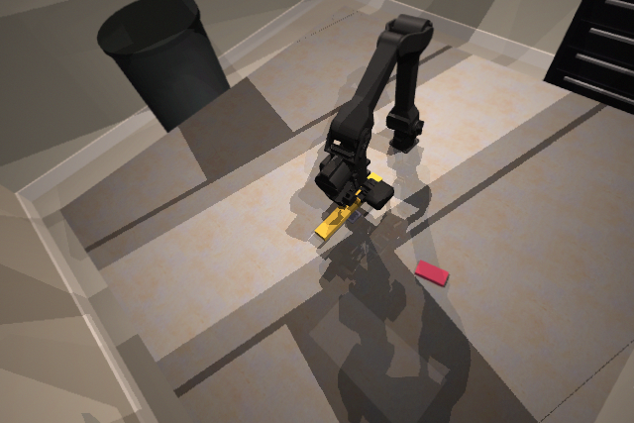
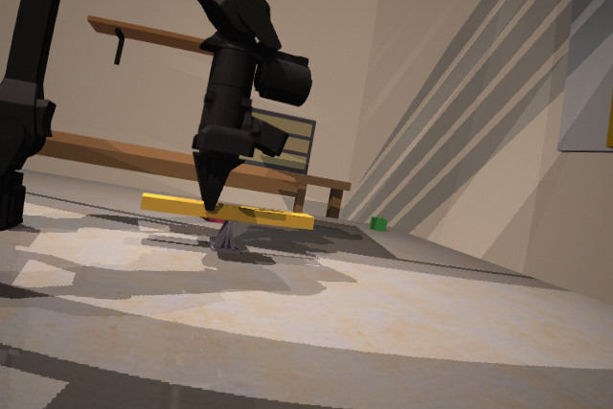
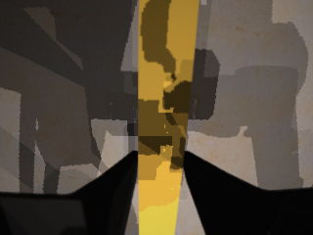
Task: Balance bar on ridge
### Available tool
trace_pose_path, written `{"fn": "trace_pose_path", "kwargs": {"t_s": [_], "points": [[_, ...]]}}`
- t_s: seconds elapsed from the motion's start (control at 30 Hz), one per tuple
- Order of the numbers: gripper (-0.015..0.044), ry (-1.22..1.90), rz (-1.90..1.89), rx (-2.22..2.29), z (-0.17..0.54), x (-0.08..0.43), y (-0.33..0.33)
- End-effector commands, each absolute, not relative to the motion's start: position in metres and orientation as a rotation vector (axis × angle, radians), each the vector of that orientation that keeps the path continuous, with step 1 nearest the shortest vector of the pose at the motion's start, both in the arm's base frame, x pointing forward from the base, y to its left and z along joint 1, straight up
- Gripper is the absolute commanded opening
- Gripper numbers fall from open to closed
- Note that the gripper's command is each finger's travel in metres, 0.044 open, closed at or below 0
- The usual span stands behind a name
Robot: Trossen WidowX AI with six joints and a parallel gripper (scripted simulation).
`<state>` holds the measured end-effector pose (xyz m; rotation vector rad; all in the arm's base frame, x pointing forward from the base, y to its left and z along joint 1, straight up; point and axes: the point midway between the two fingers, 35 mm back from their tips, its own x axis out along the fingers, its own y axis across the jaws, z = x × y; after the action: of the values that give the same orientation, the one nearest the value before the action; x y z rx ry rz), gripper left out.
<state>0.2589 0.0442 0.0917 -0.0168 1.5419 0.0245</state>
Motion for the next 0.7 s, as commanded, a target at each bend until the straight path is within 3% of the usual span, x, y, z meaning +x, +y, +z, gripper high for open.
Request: {"fn": "trace_pose_path", "kwargs": {"t_s": [0.0, 0.5, 0.67], "points": [[0.0173, 1.542, 0.024, -0.017, 0.0917, 0.2589, 0.0442], [0.0185, 1.542, 0.024, -0.017, 0.0917, 0.2589, 0.0442], [0.0316, 1.542, 0.024, -0.017, 0.0917, 0.2589, 0.0442]]}}
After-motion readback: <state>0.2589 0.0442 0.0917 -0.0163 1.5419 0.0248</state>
